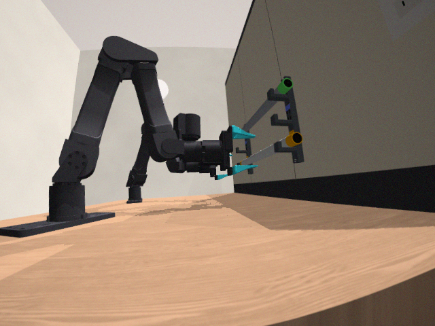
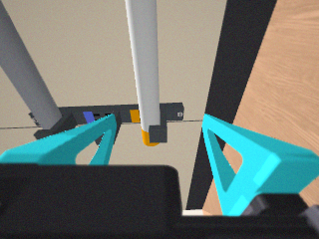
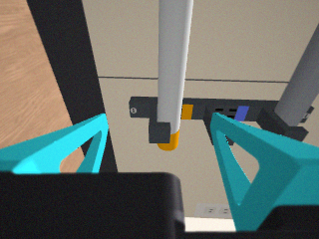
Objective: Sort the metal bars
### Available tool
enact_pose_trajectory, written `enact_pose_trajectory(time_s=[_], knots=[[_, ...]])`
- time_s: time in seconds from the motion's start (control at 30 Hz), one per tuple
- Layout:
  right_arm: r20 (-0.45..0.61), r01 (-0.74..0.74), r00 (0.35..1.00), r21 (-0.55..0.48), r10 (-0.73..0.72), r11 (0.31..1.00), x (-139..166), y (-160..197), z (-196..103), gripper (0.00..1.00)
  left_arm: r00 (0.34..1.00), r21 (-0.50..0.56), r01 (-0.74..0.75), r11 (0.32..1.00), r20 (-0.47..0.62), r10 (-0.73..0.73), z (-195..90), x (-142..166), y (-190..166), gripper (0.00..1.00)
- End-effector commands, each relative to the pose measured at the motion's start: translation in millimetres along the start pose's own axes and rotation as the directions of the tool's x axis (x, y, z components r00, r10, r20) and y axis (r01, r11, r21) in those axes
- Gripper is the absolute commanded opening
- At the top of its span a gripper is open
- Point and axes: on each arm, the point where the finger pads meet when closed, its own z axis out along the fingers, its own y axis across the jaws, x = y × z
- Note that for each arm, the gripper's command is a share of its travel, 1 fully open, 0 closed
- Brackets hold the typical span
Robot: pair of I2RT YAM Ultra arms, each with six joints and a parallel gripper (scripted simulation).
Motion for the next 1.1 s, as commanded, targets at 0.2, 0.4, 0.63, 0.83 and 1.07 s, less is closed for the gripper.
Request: enact_pose_trajectory(time_s=[0.2,0.4,0.63,0.83,1.07], knots=[[0.006,-0.020,1.000,0.036,0.020,0.999,-2.2,-13.6,-6.0,0.90,1.000,-0.036,0.026,0.999,0.006,-0.025,-7.2,-1.6,15.5,0.89],[0.006,-0.020,1.000,0.036,0.020,0.999,-2.2,-13.6,-7.0,0.92,1.000,-0.036,0.026,0.999,0.006,-0.025,-8.2,-1.6,15.5,0.91],[0.006,-0.020,1.000,0.036,0.020,0.999,-2.2,-13.6,-7.8,0.94,1.000,-0.036,0.026,0.999,0.006,-0.025,-9.0,-1.7,15.5,0.93],[0.006,-0.020,1.000,0.036,0.020,0.999,-2.2,-13.5,-8.8,0.97,1.000,-0.036,0.026,0.999,0.006,-0.025,-10.0,-1.7,15.4,0.96],[0.006,-0.020,1.000,0.036,0.020,0.999,-2.2,-13.5,-10.0,1.00,1.000,-0.036,0.026,0.999,0.006,-0.025,-11.2,-1.7,15.4,0.99]])
